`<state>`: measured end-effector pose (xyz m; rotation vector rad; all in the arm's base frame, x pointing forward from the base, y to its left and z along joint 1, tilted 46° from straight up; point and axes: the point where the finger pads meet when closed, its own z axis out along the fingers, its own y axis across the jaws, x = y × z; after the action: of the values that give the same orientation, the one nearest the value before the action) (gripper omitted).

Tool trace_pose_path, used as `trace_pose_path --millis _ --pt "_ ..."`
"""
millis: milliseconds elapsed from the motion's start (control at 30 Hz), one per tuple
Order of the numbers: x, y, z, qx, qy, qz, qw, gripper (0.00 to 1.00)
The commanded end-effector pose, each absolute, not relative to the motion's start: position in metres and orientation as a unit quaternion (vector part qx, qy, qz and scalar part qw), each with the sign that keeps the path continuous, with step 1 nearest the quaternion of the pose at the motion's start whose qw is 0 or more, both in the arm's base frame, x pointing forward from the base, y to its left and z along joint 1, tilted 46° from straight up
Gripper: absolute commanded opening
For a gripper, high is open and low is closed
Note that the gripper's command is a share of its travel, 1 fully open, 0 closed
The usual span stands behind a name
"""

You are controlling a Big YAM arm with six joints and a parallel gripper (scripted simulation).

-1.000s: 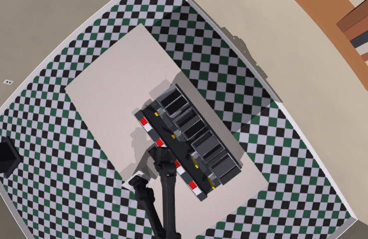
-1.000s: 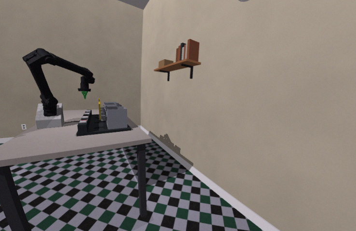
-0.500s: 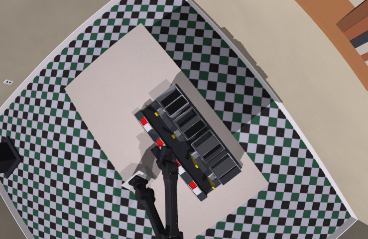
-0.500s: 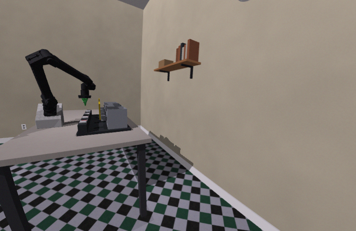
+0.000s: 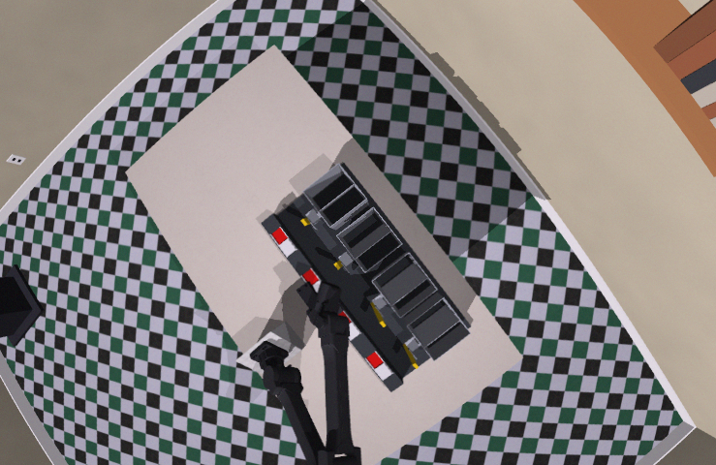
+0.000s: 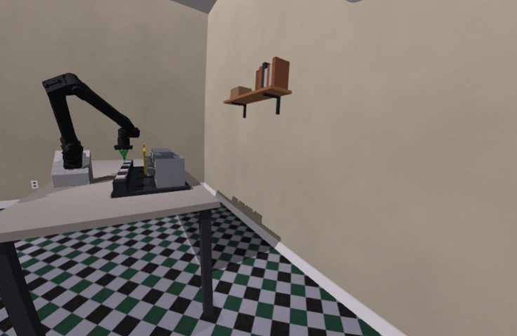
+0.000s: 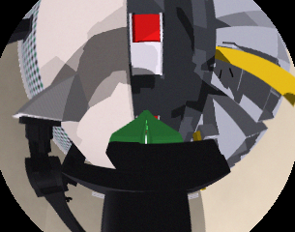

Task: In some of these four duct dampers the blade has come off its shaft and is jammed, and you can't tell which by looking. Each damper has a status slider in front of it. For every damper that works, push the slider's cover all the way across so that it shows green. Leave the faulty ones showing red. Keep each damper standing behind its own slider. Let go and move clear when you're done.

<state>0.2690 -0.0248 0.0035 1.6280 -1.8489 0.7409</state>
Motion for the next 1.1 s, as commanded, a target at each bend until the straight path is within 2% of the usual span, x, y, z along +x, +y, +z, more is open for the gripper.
trace_pose_path --millis 0,833,1067 --pt "0.271 -0.030 -0.004 0.616 -0.682 0.274 0.282 0.00" --pt "0.276 -0.027 -0.007 0.620 -0.680 0.278 0.274 0.00" --pt "0.295 0.017 -0.038 0.617 -0.688 0.284 0.255 0.00"
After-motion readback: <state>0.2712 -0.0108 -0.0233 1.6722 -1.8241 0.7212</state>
